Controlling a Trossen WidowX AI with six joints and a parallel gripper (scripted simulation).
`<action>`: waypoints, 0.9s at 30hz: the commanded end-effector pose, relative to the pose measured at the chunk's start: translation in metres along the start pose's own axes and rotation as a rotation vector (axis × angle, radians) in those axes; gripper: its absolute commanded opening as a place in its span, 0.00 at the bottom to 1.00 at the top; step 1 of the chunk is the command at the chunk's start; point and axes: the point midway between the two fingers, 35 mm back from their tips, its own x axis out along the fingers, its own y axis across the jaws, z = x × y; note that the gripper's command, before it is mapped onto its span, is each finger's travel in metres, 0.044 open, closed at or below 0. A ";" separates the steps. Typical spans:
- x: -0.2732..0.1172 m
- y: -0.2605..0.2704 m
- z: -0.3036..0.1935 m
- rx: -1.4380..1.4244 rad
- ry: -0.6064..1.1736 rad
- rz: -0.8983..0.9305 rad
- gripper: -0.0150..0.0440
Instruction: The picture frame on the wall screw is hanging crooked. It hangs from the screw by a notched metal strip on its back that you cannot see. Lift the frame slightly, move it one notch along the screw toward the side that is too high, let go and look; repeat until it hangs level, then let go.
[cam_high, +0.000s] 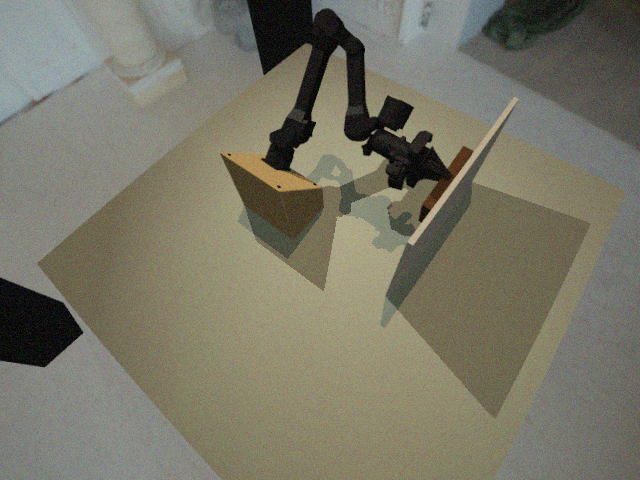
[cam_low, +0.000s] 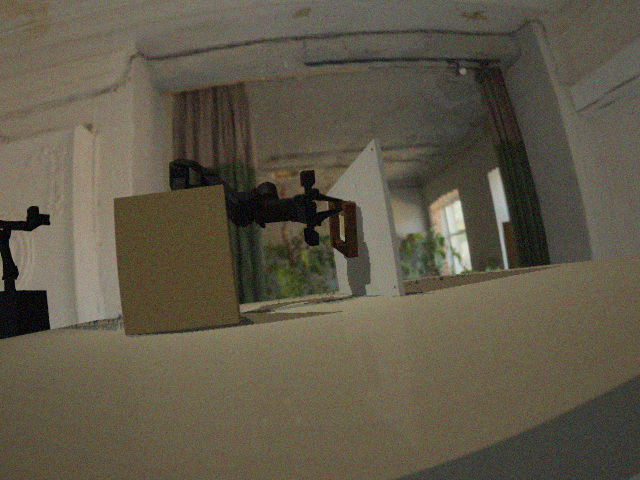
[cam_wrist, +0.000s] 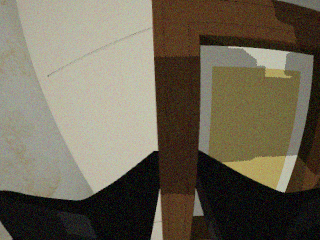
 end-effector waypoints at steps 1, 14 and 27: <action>0.001 0.003 -0.003 -0.003 0.009 0.012 0.25; 0.001 -0.001 -0.003 -0.003 0.009 0.012 0.25; 0.001 -0.006 -0.003 -0.003 0.009 0.012 0.25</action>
